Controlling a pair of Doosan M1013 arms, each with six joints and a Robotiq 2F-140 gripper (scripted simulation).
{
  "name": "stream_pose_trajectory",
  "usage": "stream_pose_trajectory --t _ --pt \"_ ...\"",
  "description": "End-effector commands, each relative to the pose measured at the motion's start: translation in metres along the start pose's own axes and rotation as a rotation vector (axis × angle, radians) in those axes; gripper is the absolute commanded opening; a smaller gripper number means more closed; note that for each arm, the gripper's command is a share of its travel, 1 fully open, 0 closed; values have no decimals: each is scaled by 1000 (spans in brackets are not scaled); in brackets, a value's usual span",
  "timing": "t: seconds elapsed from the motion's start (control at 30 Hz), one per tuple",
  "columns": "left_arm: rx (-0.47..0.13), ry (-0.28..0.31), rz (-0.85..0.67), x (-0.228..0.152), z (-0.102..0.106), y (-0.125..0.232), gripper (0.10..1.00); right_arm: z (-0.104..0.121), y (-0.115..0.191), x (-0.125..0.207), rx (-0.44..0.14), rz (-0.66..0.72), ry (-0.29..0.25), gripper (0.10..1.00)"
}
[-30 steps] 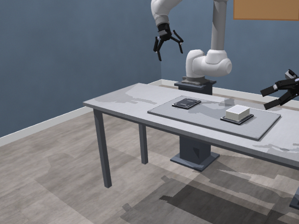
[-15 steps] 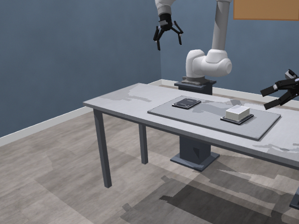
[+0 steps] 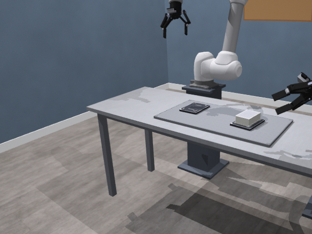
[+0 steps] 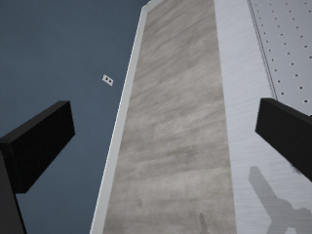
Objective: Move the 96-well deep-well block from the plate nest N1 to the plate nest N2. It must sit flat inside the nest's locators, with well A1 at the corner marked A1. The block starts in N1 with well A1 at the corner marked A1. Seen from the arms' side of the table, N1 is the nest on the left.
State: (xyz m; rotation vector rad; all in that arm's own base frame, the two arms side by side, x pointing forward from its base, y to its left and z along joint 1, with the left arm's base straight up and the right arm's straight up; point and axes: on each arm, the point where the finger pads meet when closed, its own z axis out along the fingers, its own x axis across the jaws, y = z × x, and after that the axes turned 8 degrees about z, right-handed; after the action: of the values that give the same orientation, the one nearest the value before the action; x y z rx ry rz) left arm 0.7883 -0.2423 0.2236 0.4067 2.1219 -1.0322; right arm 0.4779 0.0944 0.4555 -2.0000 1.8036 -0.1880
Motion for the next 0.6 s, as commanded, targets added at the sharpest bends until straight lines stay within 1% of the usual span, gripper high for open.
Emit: stream_pose_trajectory --t 0.0,0.17,0.23,0.4,0.57 --pt "0 -1 1 -1 0 0 1000 -32 8 10 14 30 55 1000" --pt "0 -1 1 -1 0 0 1000 -68 18 20 35 69 116 1000" --pt "0 -1 1 -1 0 0 1000 -68 18 20 35 69 116 1000" --pt "0 -1 1 -1 0 0 1000 -98 28 30 57 107 168 1000" --pt "0 -1 1 -1 0 0 1000 -122 36 37 76 139 207 1000"
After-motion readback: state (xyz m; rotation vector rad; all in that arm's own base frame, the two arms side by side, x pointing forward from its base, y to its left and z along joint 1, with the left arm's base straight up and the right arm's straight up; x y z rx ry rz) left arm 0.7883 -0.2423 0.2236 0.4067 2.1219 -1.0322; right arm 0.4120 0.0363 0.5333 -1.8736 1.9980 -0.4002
